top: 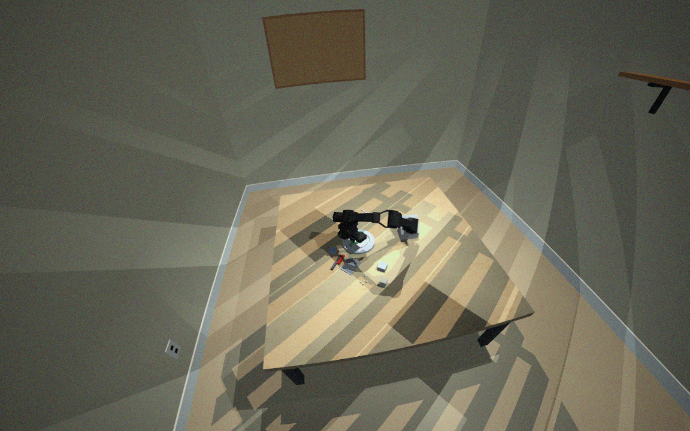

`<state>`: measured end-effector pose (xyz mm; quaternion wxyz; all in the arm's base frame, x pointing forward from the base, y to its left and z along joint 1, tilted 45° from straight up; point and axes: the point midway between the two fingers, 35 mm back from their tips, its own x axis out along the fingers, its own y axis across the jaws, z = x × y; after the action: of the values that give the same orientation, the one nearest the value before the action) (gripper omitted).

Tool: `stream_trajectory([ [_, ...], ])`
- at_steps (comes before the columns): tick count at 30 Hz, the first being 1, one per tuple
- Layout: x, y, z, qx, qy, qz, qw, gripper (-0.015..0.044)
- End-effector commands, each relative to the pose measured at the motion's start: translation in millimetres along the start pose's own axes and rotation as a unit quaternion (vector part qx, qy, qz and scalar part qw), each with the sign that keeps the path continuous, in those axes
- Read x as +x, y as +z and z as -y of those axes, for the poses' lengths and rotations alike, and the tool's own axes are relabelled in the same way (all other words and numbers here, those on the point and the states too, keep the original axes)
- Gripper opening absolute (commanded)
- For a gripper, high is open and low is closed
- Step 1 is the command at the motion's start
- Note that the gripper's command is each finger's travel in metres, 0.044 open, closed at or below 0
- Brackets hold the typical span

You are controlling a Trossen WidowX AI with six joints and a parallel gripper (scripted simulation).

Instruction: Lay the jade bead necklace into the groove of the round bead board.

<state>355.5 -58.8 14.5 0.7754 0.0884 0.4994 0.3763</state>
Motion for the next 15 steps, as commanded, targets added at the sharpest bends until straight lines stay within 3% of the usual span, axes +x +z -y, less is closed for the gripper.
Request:
stream_trajectory([
  [1,2.0,-8.0,12.2,0.004,0.002,-0.004,1.0,0.0],
  [14,6.0,-10.3,16.3,0.004,0.002,-0.004,1.0,0.0],
  [15,2.5,-8.4,15.9,0.001,-0.001,-0.001,1.0,0.0026],
])
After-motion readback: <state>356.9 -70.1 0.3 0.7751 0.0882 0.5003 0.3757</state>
